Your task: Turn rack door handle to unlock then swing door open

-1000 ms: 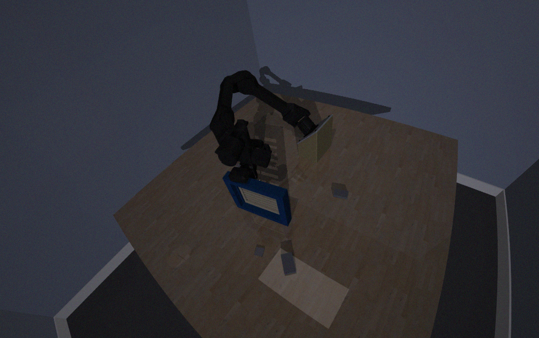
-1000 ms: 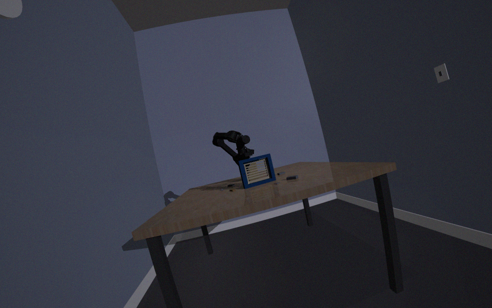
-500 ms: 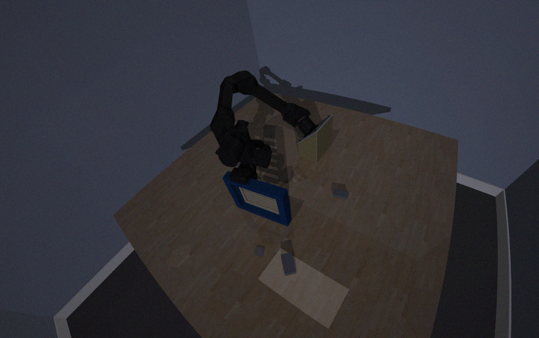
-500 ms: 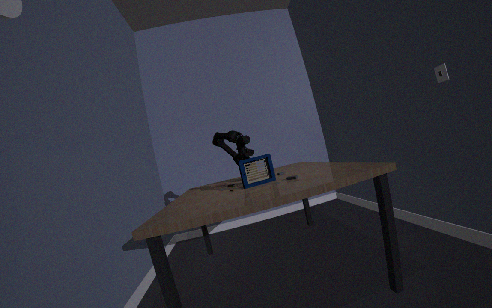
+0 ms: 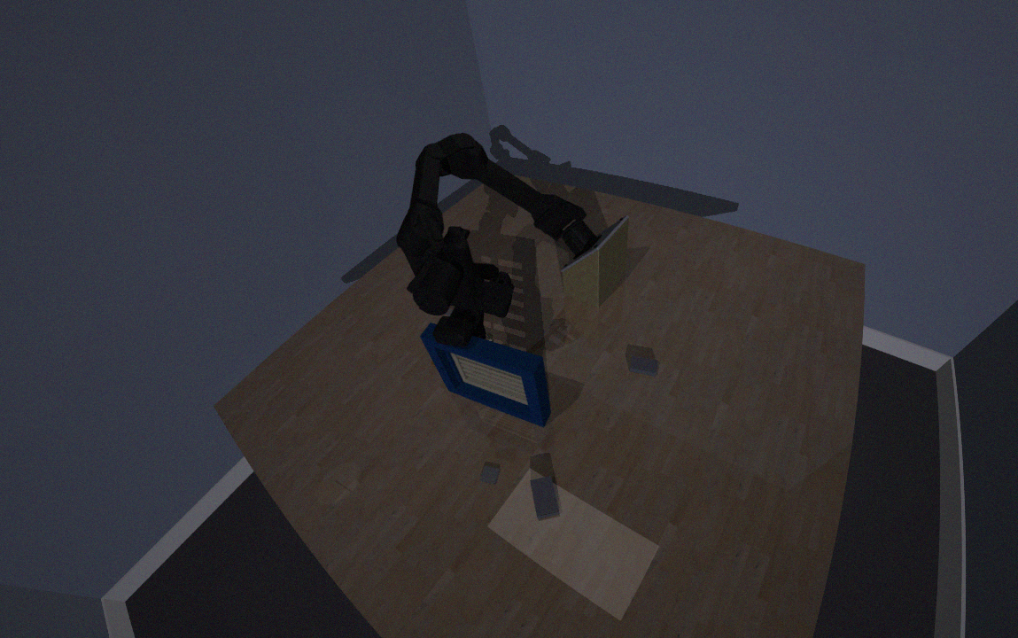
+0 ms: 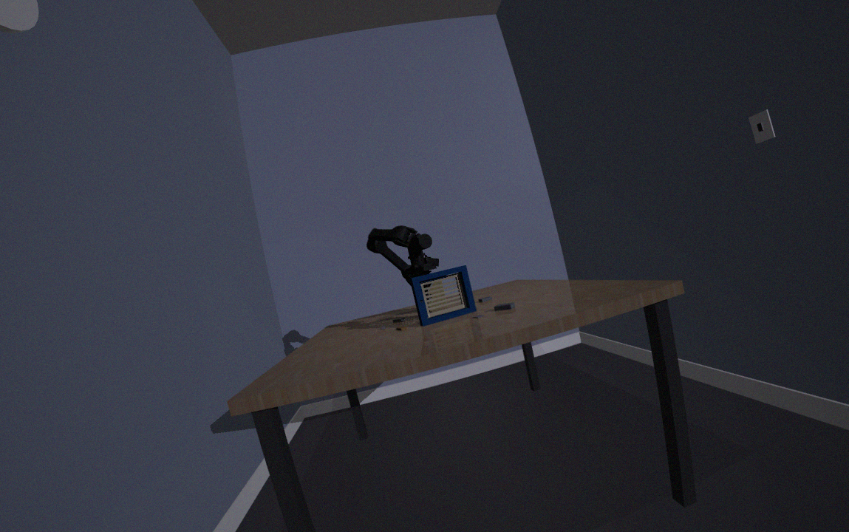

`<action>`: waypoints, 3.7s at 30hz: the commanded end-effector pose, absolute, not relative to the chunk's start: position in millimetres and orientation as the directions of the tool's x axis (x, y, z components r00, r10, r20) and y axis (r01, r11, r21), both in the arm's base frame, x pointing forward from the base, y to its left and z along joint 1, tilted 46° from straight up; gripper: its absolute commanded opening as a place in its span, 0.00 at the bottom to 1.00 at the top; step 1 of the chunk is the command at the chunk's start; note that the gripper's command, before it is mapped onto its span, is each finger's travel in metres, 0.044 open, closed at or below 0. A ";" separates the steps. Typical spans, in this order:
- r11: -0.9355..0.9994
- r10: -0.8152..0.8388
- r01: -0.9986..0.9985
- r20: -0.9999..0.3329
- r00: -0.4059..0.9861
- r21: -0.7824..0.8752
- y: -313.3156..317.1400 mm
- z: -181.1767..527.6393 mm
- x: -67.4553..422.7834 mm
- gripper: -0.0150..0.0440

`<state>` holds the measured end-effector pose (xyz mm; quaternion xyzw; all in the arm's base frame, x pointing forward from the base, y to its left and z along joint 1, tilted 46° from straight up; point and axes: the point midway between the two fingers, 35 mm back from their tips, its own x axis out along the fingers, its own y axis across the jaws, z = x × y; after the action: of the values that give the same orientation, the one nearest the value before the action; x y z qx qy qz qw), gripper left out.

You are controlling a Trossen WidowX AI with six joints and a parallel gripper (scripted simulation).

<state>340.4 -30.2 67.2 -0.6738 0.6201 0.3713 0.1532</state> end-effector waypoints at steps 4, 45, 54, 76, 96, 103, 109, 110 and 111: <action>-0.183 -0.719 -0.950 -0.694 -0.047 0.254 -29.9 66.4 340.2 0.29; 0.321 -0.718 -0.909 -0.695 -0.049 -0.268 -13.2 52.7 286.1 0.29; 0.401 -0.717 -0.845 -0.695 -0.049 -0.354 -4.6 44.8 270.7 0.29; 0.557 -0.716 -0.643 -0.697 -0.050 -0.526 20.8 20.6 241.1 0.29; 0.654 -0.714 -0.403 -0.698 -0.050 -0.640 48.6 -6.5 224.1 0.29; 0.677 -0.714 -0.306 -0.699 -0.050 -0.669 59.4 -17.1 220.5 0.29; 0.691 -0.713 -0.219 -0.699 -0.050 -0.689 68.8 -26.6 218.7 0.29; 0.693 -0.713 -0.203 -0.699 -0.050 -0.692 70.6 -28.3 218.5 0.29; 0.695 -0.713 -0.186 -0.699 -0.050 -0.695 72.4 -30.1 218.2 0.29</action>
<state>218.0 67.3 -24.6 -0.3457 0.6969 -0.1957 0.5970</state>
